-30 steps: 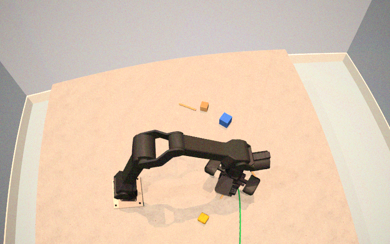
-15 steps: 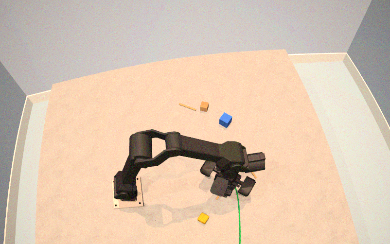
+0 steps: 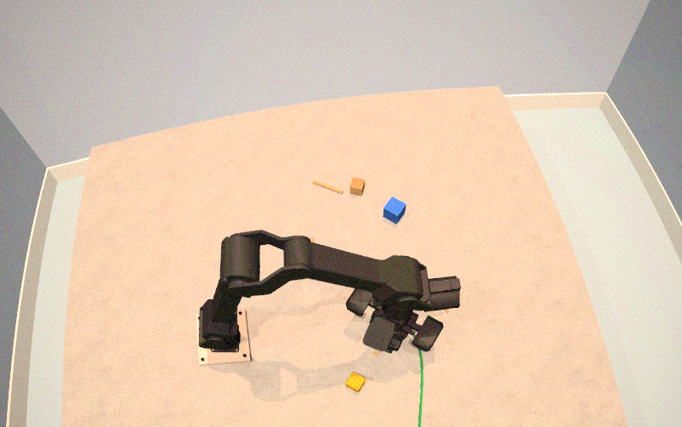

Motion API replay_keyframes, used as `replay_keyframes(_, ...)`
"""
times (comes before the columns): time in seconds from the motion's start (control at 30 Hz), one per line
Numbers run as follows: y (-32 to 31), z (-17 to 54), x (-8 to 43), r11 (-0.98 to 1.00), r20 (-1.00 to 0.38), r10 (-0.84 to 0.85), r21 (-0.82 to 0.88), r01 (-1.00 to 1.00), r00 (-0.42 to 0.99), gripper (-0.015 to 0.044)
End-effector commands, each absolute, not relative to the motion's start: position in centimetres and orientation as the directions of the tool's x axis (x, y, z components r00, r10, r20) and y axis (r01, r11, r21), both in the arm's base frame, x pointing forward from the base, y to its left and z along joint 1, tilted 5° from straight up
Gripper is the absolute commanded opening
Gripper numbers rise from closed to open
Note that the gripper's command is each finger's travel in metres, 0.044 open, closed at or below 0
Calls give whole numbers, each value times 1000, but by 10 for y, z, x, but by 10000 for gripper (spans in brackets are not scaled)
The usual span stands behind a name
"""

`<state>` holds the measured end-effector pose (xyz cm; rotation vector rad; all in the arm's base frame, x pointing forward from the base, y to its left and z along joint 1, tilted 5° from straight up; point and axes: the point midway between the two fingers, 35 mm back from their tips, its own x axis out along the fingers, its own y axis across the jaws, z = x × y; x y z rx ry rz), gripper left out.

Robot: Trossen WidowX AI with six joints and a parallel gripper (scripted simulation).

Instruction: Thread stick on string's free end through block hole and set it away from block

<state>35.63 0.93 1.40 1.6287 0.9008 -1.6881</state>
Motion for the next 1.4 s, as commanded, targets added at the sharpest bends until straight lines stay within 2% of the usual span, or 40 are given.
replay_keyframes(0.0, 5, 16, 354, -572, -999, 26, -48, 819, -41, 0)
replay_keyframes(1.37, -36, 17, 323, -572, -999, 26, -48, 819, -41, 0)
